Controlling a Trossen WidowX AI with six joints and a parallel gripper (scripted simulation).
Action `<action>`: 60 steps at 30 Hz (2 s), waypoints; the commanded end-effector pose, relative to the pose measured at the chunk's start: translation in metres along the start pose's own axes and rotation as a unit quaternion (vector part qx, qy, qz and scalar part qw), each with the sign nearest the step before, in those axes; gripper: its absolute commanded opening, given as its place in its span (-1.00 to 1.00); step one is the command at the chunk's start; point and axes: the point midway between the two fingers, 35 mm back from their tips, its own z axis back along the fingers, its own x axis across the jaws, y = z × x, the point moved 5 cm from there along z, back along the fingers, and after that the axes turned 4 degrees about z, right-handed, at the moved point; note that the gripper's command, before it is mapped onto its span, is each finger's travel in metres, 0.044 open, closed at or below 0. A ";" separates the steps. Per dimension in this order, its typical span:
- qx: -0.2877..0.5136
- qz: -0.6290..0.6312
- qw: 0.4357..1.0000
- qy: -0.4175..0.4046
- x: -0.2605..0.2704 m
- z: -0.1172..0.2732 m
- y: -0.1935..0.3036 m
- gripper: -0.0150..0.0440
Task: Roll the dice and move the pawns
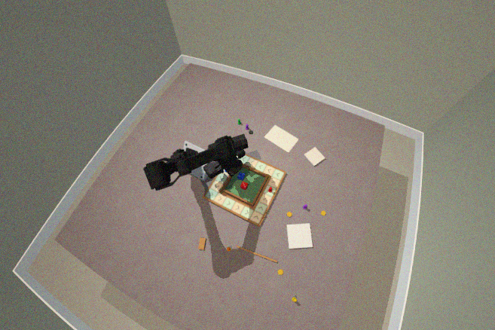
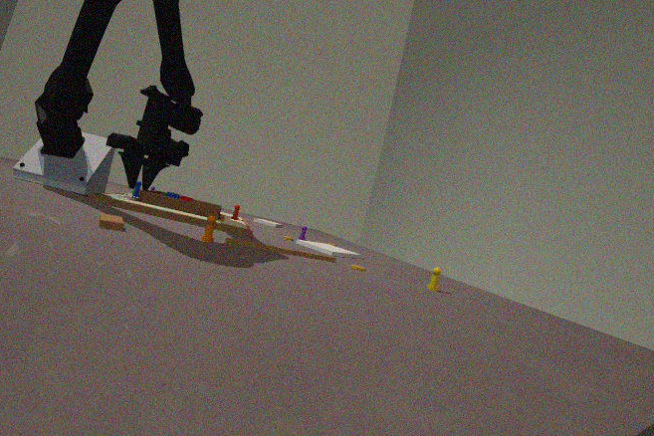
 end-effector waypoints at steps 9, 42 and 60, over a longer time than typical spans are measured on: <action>0.000 0.003 1.000 0.004 -0.001 -0.008 0.001 -0.28; 0.002 0.005 1.000 0.001 0.000 0.111 -0.005 -0.49; 0.002 0.006 1.000 -0.003 -0.049 0.077 -0.026 -0.49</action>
